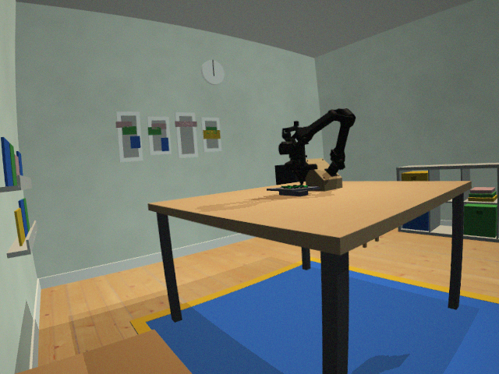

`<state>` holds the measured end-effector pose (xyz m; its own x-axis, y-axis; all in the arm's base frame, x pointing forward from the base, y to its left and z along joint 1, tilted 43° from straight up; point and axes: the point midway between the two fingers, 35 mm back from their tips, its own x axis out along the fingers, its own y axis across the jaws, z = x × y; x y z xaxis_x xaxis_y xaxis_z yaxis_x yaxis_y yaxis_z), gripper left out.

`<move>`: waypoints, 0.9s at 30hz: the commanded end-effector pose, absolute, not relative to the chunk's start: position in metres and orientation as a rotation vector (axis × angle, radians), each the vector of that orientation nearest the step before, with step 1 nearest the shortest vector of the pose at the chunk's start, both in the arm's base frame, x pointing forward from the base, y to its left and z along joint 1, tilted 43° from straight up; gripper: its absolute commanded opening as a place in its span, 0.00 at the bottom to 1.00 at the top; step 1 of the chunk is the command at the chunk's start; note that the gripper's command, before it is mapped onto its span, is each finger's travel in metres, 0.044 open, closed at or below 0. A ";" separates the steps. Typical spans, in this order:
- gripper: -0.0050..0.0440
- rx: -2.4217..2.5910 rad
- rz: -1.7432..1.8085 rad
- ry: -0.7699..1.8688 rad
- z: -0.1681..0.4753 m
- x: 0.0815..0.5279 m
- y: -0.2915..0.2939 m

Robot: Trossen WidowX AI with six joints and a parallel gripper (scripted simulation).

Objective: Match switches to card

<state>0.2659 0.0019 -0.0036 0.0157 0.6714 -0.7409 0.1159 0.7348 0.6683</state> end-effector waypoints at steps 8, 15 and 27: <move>0.10 0.678 0.486 1.518 -0.004 0.266 0.003; 0.10 0.678 0.486 1.518 -0.005 0.266 0.003; 0.10 0.678 0.486 1.518 -0.006 0.266 0.004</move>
